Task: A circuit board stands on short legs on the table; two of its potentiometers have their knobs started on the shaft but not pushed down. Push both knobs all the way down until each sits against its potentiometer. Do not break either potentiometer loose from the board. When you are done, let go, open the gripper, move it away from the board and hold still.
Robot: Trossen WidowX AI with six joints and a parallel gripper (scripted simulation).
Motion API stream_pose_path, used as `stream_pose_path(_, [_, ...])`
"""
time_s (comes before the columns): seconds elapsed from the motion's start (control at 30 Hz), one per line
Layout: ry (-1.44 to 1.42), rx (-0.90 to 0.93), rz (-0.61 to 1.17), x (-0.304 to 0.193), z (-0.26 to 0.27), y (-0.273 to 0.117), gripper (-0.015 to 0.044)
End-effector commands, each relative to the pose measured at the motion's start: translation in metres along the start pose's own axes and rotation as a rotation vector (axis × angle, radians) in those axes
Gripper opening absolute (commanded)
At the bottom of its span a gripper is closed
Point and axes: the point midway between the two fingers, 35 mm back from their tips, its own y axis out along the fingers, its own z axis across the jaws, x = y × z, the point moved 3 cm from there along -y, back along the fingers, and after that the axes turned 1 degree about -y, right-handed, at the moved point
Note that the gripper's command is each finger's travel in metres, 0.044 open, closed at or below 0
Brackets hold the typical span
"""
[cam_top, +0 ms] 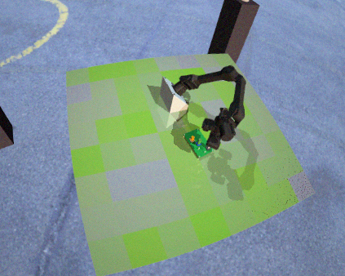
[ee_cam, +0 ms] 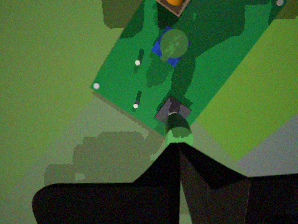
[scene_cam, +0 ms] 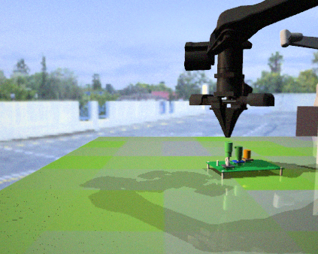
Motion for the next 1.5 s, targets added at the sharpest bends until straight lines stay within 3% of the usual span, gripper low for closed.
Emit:
stream_pose_path(0.0, [0.006, -0.008, 0.001, 0.0009, -0.0017, 0.0069, 0.0000])
stream_pose_path(1.47, [0.006, -0.008, 0.001, 0.0009, -0.0018, 0.0109, 0.0000])
